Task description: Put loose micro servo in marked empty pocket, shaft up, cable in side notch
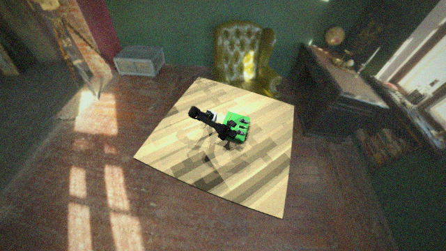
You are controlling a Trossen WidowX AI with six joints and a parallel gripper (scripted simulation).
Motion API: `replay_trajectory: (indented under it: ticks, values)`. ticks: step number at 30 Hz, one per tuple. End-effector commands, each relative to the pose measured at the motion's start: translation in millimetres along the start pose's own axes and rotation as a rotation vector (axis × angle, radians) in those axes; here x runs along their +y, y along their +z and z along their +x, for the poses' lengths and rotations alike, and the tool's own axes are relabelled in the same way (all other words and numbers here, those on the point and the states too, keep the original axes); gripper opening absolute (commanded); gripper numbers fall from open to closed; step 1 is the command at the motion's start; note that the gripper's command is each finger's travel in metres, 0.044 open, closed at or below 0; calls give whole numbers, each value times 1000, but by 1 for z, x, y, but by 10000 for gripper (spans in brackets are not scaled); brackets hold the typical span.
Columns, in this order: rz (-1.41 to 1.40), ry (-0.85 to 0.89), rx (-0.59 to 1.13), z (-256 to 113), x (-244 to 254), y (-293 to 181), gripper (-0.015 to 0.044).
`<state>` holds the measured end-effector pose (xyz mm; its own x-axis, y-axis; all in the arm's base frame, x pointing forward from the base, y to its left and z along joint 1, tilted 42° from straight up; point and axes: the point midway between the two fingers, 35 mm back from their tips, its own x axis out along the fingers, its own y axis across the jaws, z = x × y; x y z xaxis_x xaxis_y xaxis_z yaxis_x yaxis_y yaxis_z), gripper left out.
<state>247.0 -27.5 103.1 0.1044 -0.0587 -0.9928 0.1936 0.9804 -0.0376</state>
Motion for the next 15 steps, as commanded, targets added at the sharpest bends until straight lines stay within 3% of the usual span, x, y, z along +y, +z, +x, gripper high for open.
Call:
replay_trajectory:
  ticks: [1, 15]
  values:
    - [-122, -29, 32, 3, 7, -4, 440]
    - [-546, -111, 134, 10, 31, -19, 440]
